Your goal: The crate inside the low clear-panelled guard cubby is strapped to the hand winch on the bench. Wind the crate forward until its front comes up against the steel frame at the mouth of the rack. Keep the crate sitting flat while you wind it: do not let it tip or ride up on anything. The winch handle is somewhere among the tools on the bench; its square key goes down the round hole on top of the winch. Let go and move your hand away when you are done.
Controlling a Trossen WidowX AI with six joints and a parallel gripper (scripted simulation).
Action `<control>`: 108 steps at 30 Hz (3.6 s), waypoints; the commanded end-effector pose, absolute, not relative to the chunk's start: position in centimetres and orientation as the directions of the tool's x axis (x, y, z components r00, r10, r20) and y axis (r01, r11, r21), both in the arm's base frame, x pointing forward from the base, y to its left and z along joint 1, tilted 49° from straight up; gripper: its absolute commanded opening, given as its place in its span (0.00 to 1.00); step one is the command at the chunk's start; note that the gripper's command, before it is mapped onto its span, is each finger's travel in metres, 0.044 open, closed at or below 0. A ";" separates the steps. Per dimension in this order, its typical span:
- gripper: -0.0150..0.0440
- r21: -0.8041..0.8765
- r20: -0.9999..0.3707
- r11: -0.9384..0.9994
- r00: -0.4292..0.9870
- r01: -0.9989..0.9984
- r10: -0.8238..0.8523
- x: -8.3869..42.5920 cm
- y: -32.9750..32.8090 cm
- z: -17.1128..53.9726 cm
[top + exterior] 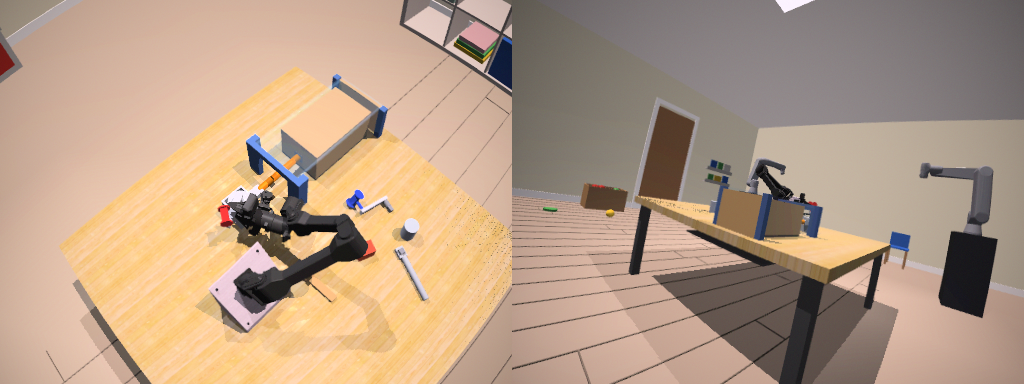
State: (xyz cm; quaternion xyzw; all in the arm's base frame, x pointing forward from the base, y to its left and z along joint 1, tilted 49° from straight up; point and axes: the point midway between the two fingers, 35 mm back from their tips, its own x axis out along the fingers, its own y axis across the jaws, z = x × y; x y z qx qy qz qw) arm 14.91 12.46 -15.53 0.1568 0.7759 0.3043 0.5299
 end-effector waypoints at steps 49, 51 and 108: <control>0.66 0.633 -0.730 0.770 -0.389 -0.077 0.561 15.4 11.8 -15.9; 0.66 0.630 -0.733 0.773 -0.387 -0.077 0.559 16.1 11.1 -15.2; 0.66 0.633 -0.727 0.771 -0.395 -0.072 0.561 18.9 13.0 -2.2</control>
